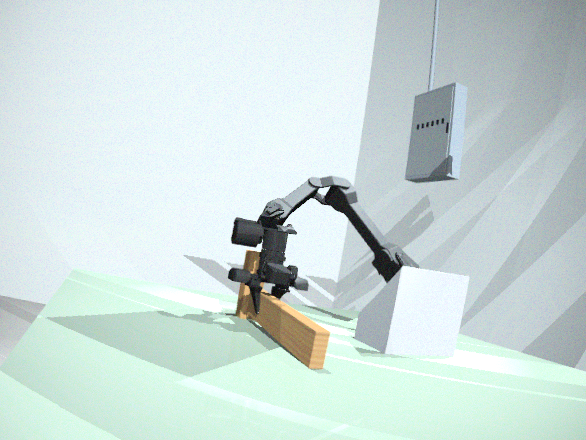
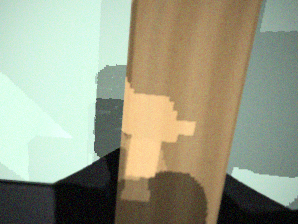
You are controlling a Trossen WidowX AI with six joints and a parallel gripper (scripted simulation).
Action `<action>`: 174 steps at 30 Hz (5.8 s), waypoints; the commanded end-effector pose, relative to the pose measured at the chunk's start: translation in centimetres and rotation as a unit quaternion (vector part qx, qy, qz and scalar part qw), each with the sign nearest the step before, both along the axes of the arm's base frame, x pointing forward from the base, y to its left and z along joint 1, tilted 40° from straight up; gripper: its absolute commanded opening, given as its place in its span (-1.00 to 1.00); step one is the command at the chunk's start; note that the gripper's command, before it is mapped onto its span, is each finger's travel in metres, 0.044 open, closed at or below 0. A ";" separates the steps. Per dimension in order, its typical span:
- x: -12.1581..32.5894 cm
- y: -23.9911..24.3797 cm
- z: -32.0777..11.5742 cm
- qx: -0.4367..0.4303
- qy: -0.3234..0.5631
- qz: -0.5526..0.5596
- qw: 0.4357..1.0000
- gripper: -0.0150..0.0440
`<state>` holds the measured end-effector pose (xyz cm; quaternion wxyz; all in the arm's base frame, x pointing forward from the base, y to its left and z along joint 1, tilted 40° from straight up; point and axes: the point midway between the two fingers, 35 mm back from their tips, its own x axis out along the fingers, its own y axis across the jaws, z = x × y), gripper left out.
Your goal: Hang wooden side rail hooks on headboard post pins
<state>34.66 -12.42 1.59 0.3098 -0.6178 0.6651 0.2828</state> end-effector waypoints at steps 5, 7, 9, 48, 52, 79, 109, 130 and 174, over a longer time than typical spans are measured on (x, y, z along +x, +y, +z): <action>0.3 0.1 0.4 -0.001 -0.004 0.006 1.000 -0.49; 0.3 0.1 0.4 -0.001 -0.004 0.006 1.000 -0.49; 0.3 0.1 0.4 -0.001 -0.004 0.006 1.000 -0.49; 0.1 -0.2 0.7 -0.001 -0.004 0.006 1.000 -0.49; 0.2 -0.2 0.7 -0.001 -0.004 0.006 1.000 -0.49; 0.1 -0.5 0.9 -0.001 -0.004 0.006 1.000 -0.49; 0.2 -0.7 0.9 -0.001 -0.004 0.006 1.000 -0.49; 0.2 -1.0 0.7 -0.001 -0.004 0.006 1.000 -0.49; 0.1 -1.4 0.1 -0.001 -0.004 0.006 1.000 -0.49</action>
